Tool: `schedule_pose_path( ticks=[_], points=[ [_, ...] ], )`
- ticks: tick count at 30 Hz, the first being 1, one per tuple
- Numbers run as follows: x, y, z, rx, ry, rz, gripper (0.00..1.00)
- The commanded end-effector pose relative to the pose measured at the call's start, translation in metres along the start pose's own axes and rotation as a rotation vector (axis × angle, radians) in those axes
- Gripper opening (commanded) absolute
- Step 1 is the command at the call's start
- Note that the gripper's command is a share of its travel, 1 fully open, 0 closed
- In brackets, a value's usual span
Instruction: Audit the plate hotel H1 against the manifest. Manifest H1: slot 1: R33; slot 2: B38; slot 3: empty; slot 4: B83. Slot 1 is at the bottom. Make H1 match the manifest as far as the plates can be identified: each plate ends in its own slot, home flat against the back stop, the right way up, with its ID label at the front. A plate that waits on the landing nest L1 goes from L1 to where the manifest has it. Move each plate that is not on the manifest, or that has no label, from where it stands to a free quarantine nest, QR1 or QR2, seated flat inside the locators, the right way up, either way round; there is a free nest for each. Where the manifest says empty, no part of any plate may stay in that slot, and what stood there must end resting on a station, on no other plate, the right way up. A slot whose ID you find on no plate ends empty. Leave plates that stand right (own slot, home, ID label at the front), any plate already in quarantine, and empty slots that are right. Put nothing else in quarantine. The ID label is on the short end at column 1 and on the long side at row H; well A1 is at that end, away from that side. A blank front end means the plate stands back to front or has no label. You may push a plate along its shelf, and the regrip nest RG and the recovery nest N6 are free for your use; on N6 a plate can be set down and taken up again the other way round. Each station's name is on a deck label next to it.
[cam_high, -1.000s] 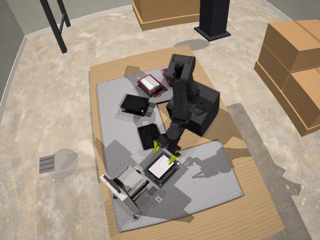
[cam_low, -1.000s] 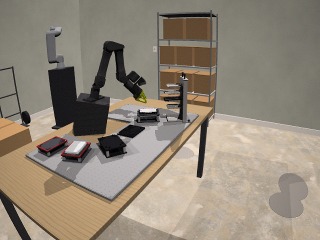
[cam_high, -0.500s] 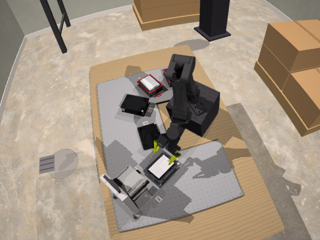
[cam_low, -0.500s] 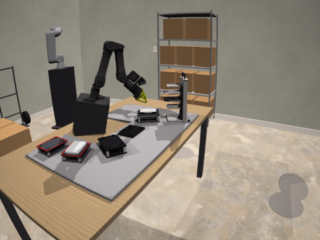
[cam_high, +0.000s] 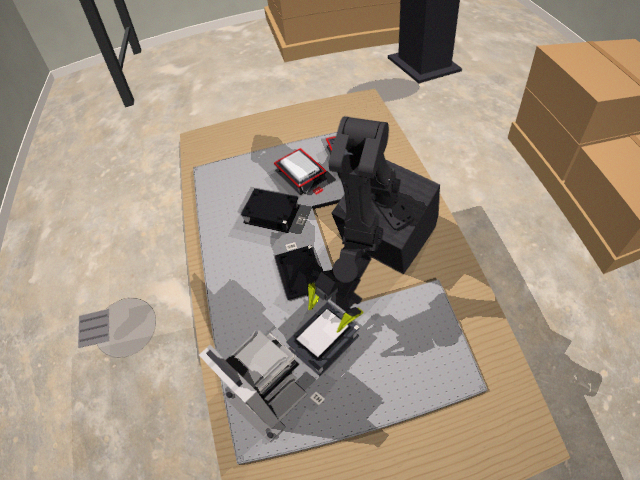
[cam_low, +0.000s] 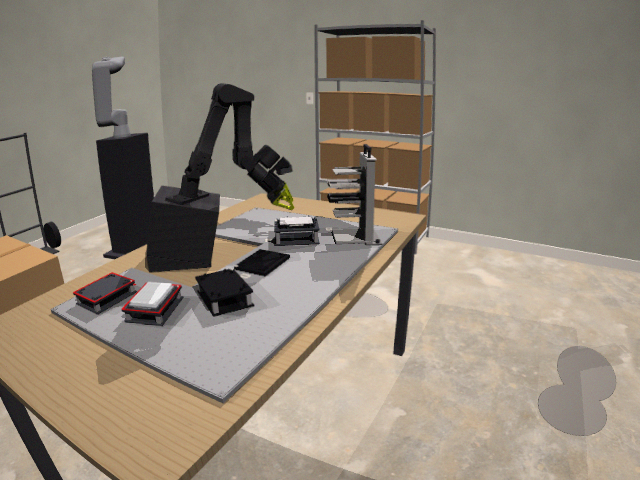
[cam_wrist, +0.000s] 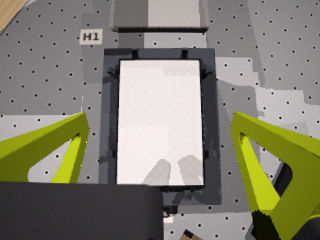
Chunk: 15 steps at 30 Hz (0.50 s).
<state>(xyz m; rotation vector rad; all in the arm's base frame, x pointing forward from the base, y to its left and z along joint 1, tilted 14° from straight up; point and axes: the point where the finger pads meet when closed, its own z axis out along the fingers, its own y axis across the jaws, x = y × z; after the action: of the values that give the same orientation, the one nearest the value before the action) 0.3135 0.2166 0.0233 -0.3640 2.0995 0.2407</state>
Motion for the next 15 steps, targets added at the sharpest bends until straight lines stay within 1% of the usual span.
schedule_pose_path(
  ticks=[1,5,6,10,11,13,14,15],
  points=[
    [0.008,-0.004,0.007,0.005,-0.005,0.003,1.00],
    [0.005,0.001,0.021,-0.003,-0.033,0.011,1.00],
    [0.006,0.001,0.022,-0.002,-0.033,0.011,1.00],
    [0.006,0.001,0.022,-0.002,-0.034,0.012,1.00],
    [-0.008,0.003,0.018,-0.009,-0.068,0.023,1.00],
    [-0.008,0.003,0.018,-0.009,-0.068,0.023,1.00],
    [0.004,0.001,0.015,-0.006,-0.045,0.015,1.00],
    [0.021,-0.001,0.012,0.001,-0.008,0.001,1.00]
  ],
)
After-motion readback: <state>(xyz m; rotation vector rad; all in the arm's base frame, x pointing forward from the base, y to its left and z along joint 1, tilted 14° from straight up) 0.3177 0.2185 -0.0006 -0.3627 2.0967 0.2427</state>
